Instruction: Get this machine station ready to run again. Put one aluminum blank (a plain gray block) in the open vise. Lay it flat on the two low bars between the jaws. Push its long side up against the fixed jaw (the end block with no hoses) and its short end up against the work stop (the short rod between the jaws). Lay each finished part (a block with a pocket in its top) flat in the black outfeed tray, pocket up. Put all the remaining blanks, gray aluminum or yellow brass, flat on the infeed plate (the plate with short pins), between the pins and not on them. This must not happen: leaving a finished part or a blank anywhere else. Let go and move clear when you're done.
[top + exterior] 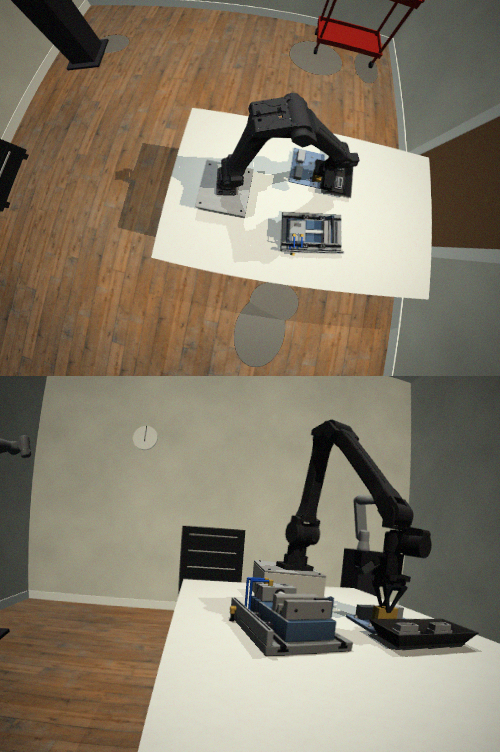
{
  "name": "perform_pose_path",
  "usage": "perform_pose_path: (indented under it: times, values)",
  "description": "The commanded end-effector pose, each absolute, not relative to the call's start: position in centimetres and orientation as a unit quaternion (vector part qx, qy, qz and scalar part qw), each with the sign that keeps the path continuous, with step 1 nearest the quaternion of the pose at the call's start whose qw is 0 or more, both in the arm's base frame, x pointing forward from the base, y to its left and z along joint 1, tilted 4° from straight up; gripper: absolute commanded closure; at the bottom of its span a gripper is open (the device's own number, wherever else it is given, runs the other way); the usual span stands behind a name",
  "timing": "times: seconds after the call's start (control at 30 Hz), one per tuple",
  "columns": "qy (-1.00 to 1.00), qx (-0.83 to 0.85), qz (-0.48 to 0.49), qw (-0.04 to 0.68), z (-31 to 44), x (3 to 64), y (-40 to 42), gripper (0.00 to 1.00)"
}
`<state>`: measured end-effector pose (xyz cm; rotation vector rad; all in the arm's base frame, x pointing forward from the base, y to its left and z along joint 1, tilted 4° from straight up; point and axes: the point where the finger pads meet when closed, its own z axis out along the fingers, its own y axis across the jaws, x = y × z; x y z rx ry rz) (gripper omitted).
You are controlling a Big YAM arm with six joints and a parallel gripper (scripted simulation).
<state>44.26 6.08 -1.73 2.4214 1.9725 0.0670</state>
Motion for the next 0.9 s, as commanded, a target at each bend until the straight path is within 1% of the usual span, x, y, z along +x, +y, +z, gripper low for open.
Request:
perform_pose_path:
  times: [0.0,0.87]
  values:
    - [0.629,0.775,0.057,0.031,0.72,46.74,6.86,1.00]
    - [0.629,0.775,0.053,0.028,0.36,46.25,6.79,1.00]
